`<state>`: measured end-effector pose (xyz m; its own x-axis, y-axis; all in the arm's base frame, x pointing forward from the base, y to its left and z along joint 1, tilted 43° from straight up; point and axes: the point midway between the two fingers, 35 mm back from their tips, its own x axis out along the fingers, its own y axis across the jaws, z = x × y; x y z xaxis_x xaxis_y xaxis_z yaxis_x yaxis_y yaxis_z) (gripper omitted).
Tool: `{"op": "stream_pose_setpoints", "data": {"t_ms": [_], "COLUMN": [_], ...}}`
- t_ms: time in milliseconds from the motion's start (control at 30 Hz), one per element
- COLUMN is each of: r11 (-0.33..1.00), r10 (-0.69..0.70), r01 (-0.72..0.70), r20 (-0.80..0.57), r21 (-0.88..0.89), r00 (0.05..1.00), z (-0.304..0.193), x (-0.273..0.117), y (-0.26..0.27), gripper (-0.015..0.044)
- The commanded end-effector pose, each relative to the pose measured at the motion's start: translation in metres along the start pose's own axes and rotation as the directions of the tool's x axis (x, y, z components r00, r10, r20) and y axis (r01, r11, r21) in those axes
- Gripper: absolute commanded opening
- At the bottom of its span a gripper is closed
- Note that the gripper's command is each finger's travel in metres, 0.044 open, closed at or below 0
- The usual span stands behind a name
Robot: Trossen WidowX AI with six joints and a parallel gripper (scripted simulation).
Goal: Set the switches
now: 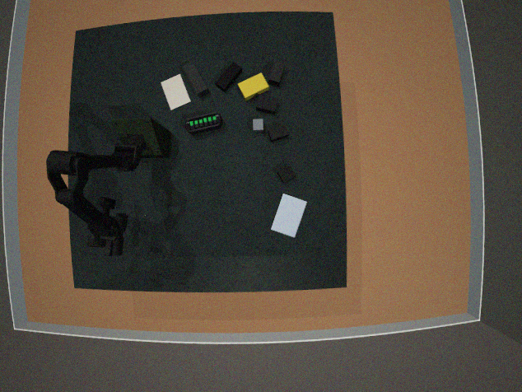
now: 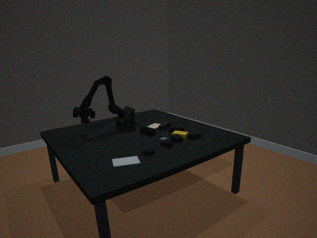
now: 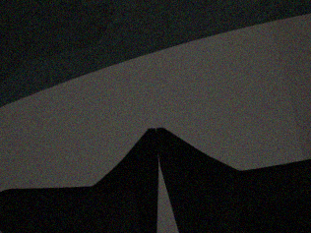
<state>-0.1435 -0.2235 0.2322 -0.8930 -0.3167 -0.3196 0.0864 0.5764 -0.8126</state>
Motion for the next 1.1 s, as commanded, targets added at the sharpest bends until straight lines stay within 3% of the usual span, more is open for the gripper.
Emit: {"op": "stream_pose_setpoints", "data": {"t_ms": [0, 267, 533, 767, 1067], "r11": [0.999, 0.998, 1.000, 0.996, 0.982], "r10": [-0.031, -0.051, 0.008, 0.048, 0.112], "r01": [0.028, 0.028, -0.021, 0.030, 0.077], "r20": [0.163, 0.494, 0.724, 0.826, 0.858], "r21": [0.023, 0.054, 0.009, -0.078, -0.174], "r00": [0.986, 0.868, 0.690, 0.561, 0.502], "z": [0.050, 0.152, 0.218, 0.241, 0.234], "x": [-0.024, -0.111, -0.224, -0.315, -0.390], "y": [-0.009, -0.003, 0.046, 0.120, 0.239], "gripper": [0.0000, 0.0000, 0.0000, 0.0000, 0.0000]}}
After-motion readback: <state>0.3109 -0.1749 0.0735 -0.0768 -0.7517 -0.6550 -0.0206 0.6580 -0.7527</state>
